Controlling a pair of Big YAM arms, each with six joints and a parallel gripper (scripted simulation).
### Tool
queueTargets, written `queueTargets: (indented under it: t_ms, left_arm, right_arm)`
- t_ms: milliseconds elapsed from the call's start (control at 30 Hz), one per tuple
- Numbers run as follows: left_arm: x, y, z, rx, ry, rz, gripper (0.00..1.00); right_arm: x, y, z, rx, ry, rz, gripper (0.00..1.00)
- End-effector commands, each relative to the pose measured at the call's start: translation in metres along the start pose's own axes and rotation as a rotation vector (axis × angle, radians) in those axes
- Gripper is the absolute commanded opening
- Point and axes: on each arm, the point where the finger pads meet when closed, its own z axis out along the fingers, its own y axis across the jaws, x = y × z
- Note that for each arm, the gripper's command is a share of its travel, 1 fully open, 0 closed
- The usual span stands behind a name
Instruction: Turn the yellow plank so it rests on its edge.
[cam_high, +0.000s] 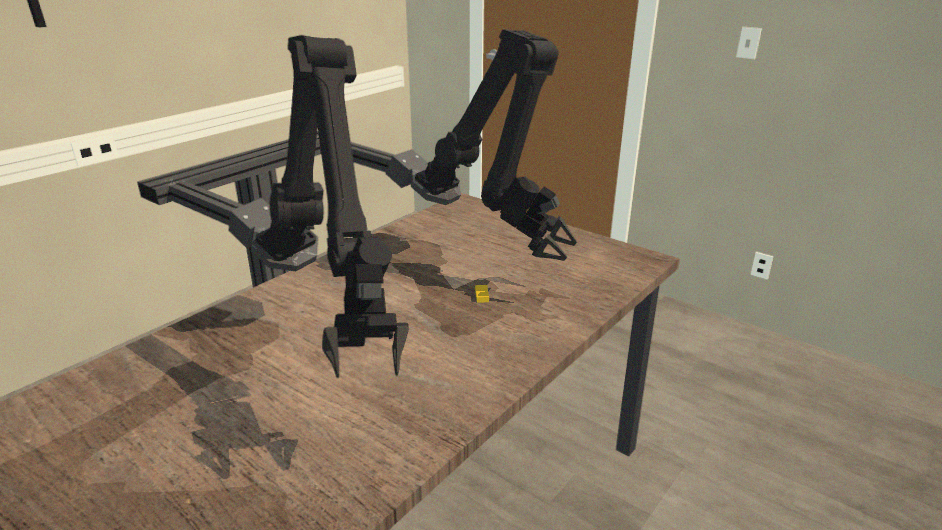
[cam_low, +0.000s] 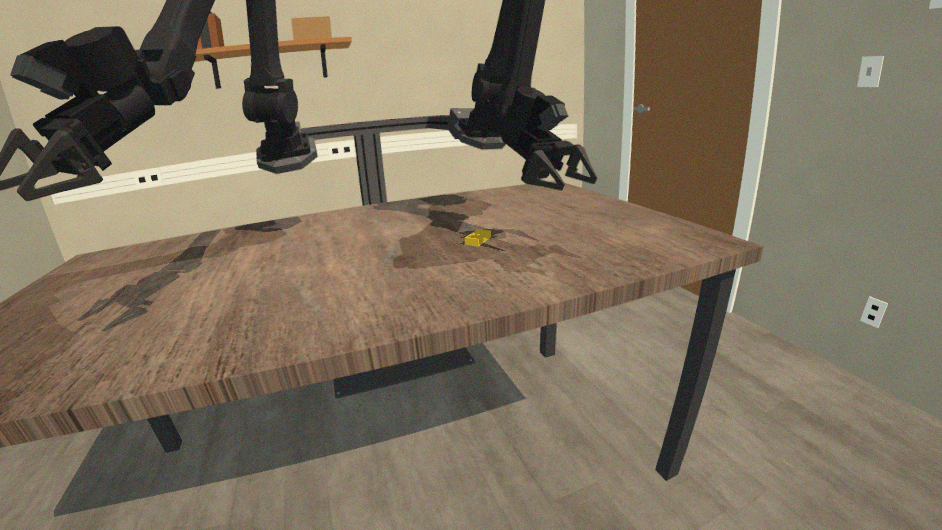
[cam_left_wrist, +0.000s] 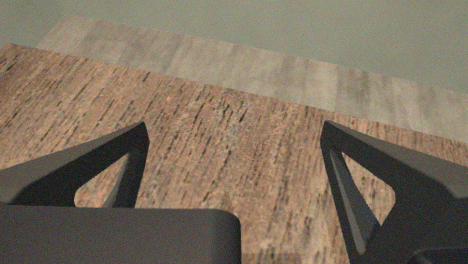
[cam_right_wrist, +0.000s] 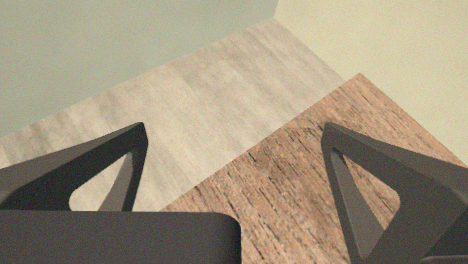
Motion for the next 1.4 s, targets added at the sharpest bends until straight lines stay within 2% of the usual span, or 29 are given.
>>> queueTargets:
  t_ms: [0,233,300,367,600,800,867,1100,1367]
  left_arm:
    - [-0.003,0.000,0.000,0.001,-0.009,-0.004,1.00]
    - [-0.003,0.000,0.000,0.001,-0.009,-0.004,1.00]
    - [-0.003,0.000,0.000,0.001,-0.009,-0.004,1.00]
    - [-0.003,0.000,0.000,0.001,-0.009,-0.004,1.00]
    - [-0.003,0.000,0.000,0.001,-0.009,-0.004,1.00]
    - [-0.003,0.000,0.000,0.001,-0.009,-0.004,1.00]
    - [-0.003,0.000,0.000,0.001,-0.009,-0.004,1.00]
    - [-0.003,0.000,0.000,0.001,-0.009,-0.004,1.00]
    - [-0.003,0.000,0.000,0.001,-0.009,-0.004,1.00]
  right_arm:
    - [-0.051,-0.051,0.011,0.083,-0.057,-0.011,1.00]
    - [-0.099,-0.154,0.004,0.243,-0.084,-0.024,1.00]
    - [-0.099,-0.154,0.004,0.243,-0.084,-0.024,1.00]
    - [-0.112,-0.182,-0.002,0.287,-0.091,-0.028,1.00]
    - [-0.153,-0.270,-0.034,0.432,-0.112,-0.043,1.00]
    - [-0.183,-0.332,-0.070,0.544,-0.126,-0.055,1.00]
    - [-0.183,-0.332,-0.070,0.544,-0.126,-0.055,1.00]
    - [-0.212,-0.387,-0.116,0.656,-0.137,-0.068,1.00]
    - [-0.236,-0.431,-0.165,0.759,-0.146,-0.080,1.00]
